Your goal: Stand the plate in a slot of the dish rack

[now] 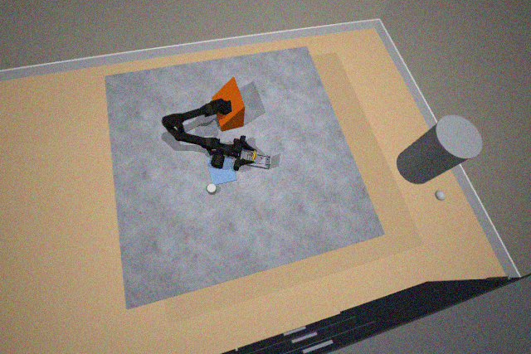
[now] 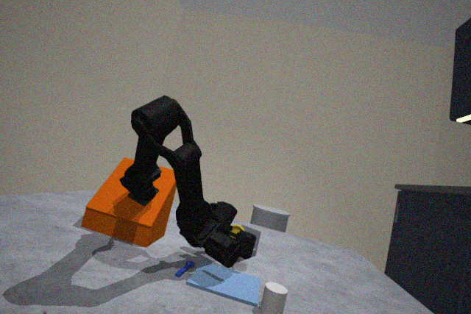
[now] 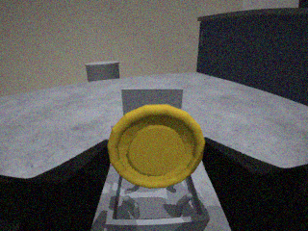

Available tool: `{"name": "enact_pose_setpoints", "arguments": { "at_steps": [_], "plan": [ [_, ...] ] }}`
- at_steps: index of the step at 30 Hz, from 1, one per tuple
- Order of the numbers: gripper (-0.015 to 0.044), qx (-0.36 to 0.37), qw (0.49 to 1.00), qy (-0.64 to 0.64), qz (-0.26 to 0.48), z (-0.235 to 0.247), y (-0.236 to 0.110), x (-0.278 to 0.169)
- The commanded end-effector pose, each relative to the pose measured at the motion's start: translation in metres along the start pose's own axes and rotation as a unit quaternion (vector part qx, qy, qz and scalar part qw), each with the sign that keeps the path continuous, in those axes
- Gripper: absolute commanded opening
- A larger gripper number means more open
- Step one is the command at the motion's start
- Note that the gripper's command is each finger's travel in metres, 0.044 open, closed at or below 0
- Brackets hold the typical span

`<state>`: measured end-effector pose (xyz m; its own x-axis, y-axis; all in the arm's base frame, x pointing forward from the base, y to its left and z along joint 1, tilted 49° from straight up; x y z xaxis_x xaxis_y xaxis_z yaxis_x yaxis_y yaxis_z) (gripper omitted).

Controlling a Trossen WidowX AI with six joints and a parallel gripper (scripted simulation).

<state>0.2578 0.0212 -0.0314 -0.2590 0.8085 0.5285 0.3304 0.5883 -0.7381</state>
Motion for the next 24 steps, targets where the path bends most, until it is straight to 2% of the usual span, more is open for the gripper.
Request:
{"name": "enact_pose_setpoints", "arguments": {
  "at_steps": [1,15,24],
  "plan": [
    [0.0,-0.002,1.0,-0.001,-0.002,0.0015,0.0025,-0.0146],
    [0.0,0.002,1.0,0.004,0.003,0.003,0.0013,-0.0095],
    [0.0236,0.001,1.0,0.002,0.003,0.0026,0.0014,-0.0097]
  ]
}}
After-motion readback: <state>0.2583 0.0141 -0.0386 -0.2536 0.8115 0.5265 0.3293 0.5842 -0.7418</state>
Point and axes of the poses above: the point midway between the two fingers, 35 mm back from their tips, its own y axis out along the fingers, its own z axis across the jaws, x = y × z, the point moved 5 cm from there along -y, back along the fingers, and after that the axes turned 6 degrees about -y, right-handed, at the moved point
